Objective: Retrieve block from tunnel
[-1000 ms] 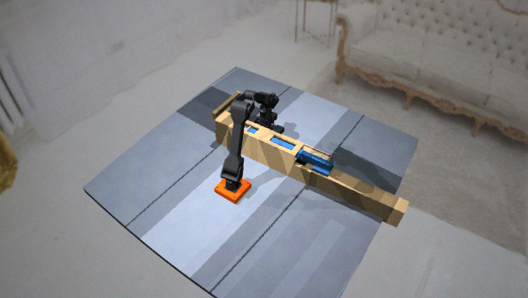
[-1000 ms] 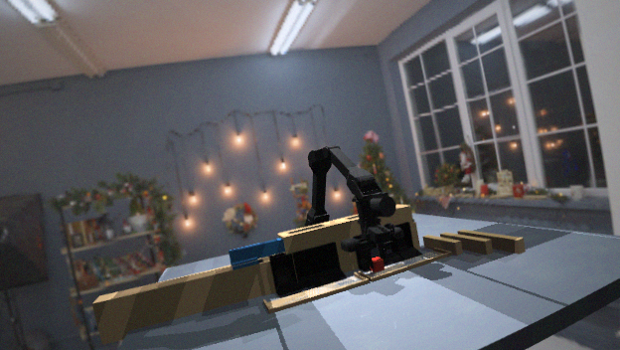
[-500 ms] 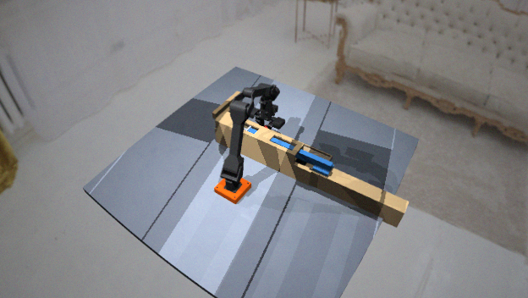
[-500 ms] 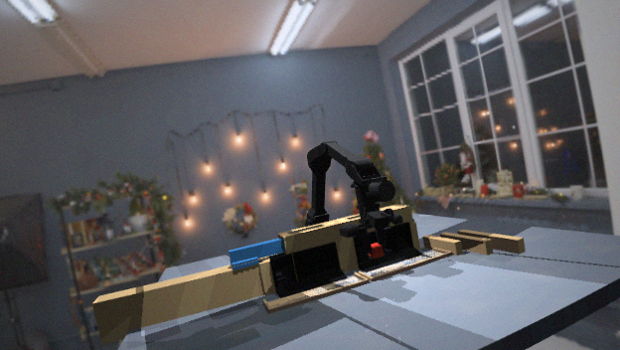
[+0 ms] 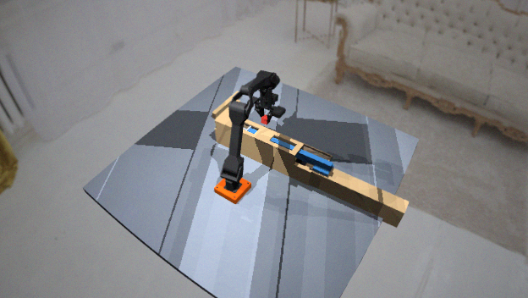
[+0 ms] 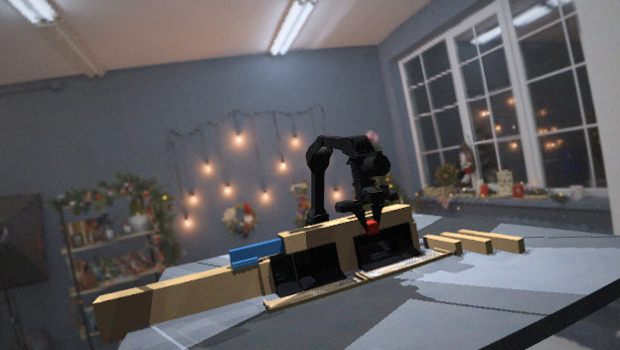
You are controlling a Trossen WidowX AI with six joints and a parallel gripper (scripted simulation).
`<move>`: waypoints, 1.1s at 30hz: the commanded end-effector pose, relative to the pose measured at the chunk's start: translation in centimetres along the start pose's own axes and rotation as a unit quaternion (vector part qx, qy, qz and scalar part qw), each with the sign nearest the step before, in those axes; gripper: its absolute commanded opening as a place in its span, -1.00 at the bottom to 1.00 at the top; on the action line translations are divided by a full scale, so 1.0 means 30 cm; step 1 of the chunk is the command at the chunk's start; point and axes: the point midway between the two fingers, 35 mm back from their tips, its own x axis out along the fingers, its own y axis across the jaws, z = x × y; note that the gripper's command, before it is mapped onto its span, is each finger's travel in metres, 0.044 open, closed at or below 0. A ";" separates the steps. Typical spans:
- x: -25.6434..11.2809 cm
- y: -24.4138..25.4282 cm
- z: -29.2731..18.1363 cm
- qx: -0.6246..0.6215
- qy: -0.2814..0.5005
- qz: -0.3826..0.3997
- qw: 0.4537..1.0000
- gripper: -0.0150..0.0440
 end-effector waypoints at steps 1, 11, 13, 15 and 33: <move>-0.075 -0.003 -0.010 0.000 -0.002 -0.001 1.000 -0.49; -0.133 -0.009 -0.024 0.001 -0.016 0.002 1.000 -0.49; -0.136 -0.025 -0.019 0.001 -0.055 0.007 0.998 -0.49; -0.140 -0.043 -0.016 0.001 -0.098 0.011 0.995 -0.49; -0.154 -0.111 0.008 -0.001 -0.257 0.014 0.966 -0.49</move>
